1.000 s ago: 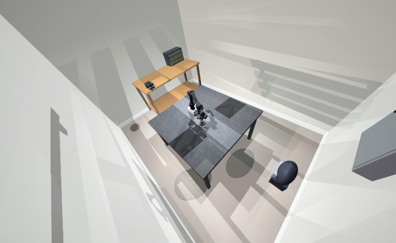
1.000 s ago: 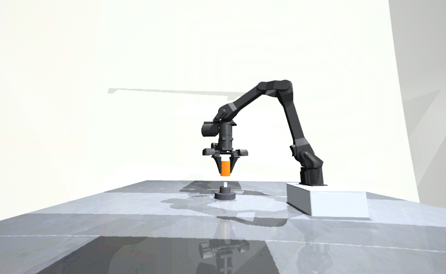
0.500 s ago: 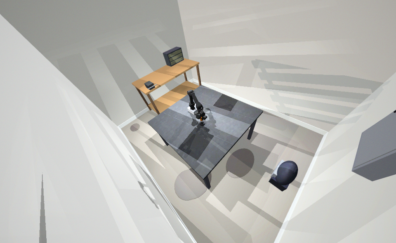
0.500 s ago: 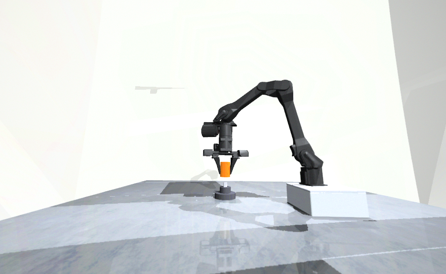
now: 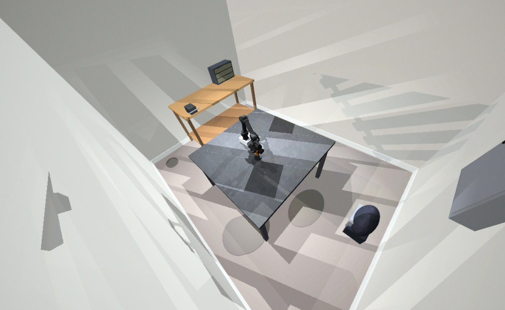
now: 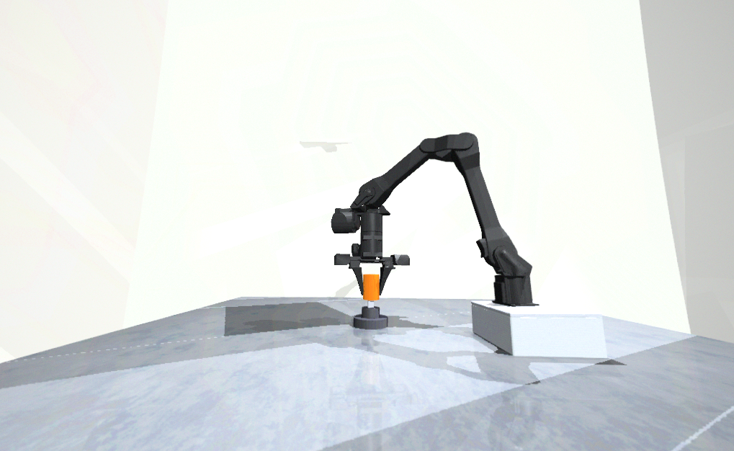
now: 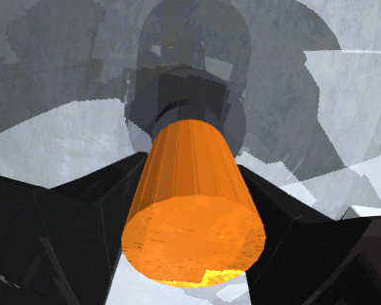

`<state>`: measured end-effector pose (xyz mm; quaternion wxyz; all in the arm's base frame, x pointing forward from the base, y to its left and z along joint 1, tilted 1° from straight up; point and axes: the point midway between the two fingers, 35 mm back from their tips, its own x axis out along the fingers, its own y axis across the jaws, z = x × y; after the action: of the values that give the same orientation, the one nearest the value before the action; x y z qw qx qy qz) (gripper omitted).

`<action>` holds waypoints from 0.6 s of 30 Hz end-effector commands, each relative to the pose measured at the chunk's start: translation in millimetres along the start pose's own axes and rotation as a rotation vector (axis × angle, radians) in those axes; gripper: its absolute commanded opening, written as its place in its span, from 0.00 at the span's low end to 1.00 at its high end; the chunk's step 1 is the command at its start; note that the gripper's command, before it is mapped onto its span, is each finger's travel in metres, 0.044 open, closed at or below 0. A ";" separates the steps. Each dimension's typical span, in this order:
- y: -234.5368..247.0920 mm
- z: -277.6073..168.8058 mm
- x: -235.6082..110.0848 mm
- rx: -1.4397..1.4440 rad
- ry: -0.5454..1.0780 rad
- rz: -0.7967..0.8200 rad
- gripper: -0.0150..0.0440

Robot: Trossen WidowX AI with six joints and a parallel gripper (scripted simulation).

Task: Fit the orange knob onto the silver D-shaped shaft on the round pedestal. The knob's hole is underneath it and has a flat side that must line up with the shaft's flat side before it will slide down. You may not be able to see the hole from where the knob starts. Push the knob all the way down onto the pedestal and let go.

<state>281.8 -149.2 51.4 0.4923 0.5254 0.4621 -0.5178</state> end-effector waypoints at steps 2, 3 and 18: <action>2.2 1.5 -0.7 -0.001 0.002 0.005 0.25; 2.3 1.6 -0.7 -0.001 0.002 0.005 0.25; 2.2 0.9 2.7 -0.001 0.002 0.005 0.25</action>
<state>283.7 -151.1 49.6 0.4922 0.5261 0.4610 -0.5182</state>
